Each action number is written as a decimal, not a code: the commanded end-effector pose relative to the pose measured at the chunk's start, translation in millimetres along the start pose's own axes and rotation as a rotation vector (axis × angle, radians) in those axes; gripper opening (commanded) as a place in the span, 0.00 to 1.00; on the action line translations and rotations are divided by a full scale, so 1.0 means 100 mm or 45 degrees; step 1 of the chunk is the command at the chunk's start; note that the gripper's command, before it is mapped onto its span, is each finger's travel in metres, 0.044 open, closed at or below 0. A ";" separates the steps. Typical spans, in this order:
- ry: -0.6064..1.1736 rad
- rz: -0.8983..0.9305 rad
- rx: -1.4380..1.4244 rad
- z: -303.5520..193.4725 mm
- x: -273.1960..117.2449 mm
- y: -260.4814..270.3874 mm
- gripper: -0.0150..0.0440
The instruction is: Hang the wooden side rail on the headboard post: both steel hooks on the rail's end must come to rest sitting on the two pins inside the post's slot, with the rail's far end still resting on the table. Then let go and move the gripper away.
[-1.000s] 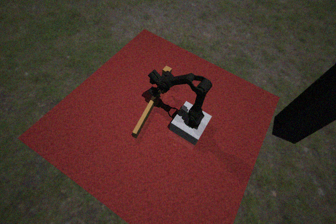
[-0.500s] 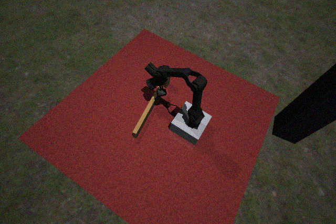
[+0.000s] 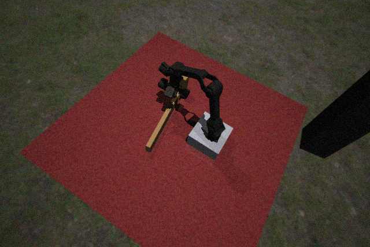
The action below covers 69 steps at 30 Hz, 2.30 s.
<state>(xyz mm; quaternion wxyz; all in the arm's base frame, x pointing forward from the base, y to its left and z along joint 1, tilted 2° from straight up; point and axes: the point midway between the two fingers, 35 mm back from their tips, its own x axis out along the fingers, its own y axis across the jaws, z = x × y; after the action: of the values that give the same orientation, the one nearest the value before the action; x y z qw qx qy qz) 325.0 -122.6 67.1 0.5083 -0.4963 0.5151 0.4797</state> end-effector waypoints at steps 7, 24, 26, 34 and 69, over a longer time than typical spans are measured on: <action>-0.039 0.015 -0.088 0.02 0.22 -0.01 1.00; -0.039 0.016 -0.088 0.03 0.56 0.00 1.00; -0.039 0.016 -0.088 0.03 0.59 0.00 1.00; -0.039 0.016 -0.088 0.03 0.72 -0.01 1.00; -0.040 0.016 -0.088 0.05 1.16 0.02 0.78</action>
<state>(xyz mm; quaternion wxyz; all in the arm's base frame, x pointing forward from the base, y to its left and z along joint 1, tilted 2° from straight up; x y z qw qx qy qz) 325.1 -120.9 -47.5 0.4957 -0.5032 0.4955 0.5055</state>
